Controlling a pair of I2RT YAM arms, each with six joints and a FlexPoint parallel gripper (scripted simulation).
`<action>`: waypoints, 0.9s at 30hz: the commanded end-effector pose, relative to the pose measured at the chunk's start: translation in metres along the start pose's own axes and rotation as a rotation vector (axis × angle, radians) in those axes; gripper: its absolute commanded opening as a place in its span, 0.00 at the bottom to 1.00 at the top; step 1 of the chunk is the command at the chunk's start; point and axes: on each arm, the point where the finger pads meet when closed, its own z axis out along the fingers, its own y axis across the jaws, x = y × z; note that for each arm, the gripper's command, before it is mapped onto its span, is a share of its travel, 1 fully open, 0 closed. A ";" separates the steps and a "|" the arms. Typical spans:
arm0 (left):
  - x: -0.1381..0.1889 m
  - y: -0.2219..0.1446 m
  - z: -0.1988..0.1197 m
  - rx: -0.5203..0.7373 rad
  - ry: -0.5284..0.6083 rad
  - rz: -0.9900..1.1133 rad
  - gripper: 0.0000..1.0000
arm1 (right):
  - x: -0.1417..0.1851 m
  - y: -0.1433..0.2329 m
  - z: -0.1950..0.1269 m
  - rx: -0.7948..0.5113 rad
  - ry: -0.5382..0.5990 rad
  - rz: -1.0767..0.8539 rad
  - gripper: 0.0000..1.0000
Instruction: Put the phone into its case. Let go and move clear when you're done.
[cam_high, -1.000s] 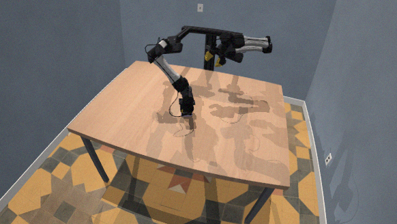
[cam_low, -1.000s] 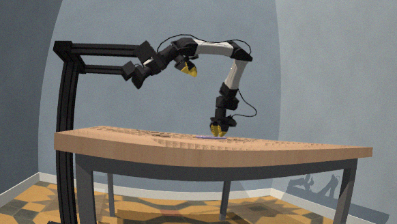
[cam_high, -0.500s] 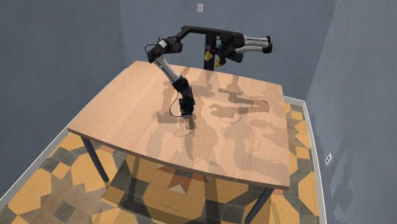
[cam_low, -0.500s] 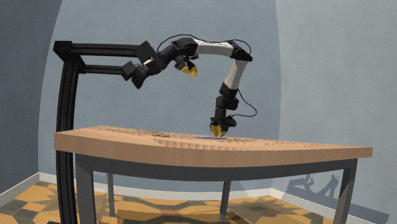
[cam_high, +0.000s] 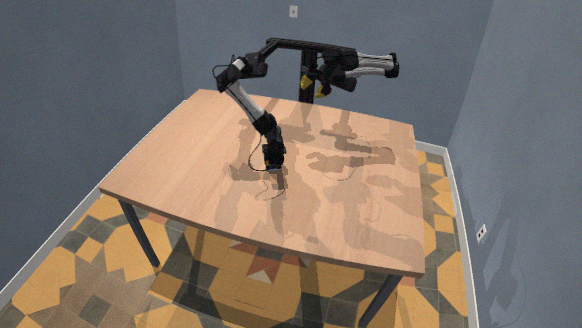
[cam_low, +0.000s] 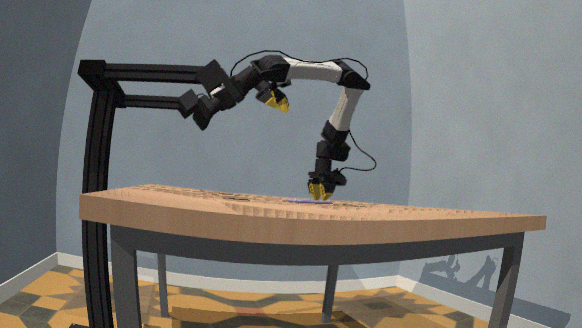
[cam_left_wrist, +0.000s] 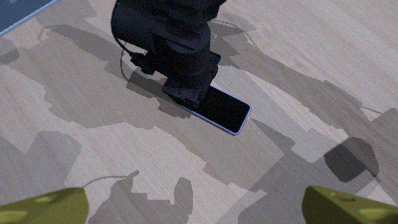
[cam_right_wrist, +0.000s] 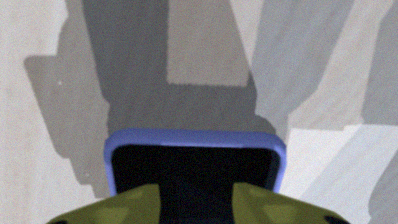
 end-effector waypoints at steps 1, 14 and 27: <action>-0.006 0.007 0.001 -0.028 -0.008 -0.037 1.00 | 0.004 0.000 0.055 -0.009 -0.032 0.057 0.36; -0.006 0.007 0.001 -0.028 -0.008 -0.037 1.00 | -0.018 -0.001 -0.028 -0.011 -0.049 0.127 0.36; -0.003 0.009 0.001 -0.043 0.006 -0.042 1.00 | -0.018 -0.002 -0.027 -0.010 -0.049 0.130 0.36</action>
